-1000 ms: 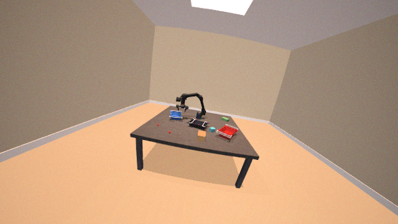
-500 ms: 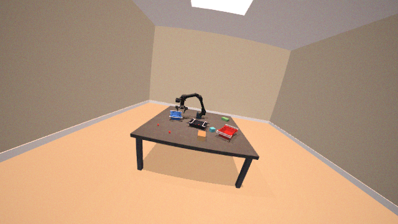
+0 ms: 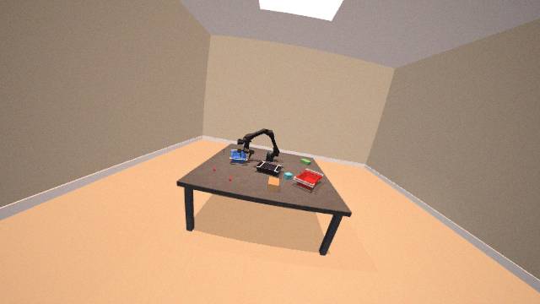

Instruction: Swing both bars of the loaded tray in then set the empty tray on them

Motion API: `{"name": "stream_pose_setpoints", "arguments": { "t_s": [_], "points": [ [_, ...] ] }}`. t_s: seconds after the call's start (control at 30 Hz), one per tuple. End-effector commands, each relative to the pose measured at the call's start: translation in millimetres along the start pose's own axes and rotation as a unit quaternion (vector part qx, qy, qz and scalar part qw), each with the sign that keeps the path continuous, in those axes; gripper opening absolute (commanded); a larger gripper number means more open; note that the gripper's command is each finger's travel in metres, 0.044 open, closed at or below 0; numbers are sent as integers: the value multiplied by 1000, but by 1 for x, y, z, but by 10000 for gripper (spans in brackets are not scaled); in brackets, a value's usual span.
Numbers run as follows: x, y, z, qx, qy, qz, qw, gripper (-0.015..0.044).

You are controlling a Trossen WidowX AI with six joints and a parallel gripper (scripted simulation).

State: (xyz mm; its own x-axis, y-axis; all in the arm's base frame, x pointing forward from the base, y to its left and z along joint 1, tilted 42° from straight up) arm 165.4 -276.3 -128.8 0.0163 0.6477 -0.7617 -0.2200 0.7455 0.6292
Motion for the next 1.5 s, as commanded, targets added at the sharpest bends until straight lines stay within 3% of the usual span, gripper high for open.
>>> {"name": "stream_pose_setpoints", "arguments": {
  "t_s": [0.0, 0.3, 0.8, 1.47],
  "points": [
    [10, 2, 0, 2, -1, 4, 1000, 440],
    [10, 2, 0, 2, -1, 4, 1000, 440],
    [10, 2, 0, 2, -1, 4, 1000, 220],
    [10, 2, 0, 2, -1, 4, 1000, 87]
  ]
}}
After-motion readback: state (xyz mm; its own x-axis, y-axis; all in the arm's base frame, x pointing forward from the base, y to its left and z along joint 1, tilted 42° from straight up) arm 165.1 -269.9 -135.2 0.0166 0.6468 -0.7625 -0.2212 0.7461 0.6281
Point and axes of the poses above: the point midway between the two fingers, 35 mm back from their tips, its own x axis out along the fingers, its own y axis across the jaws, z = x × y, the point moved 7 cm from there along -x, back along the fingers, and after that the axes turned 3 degrees about x, right-handed, at the moved point
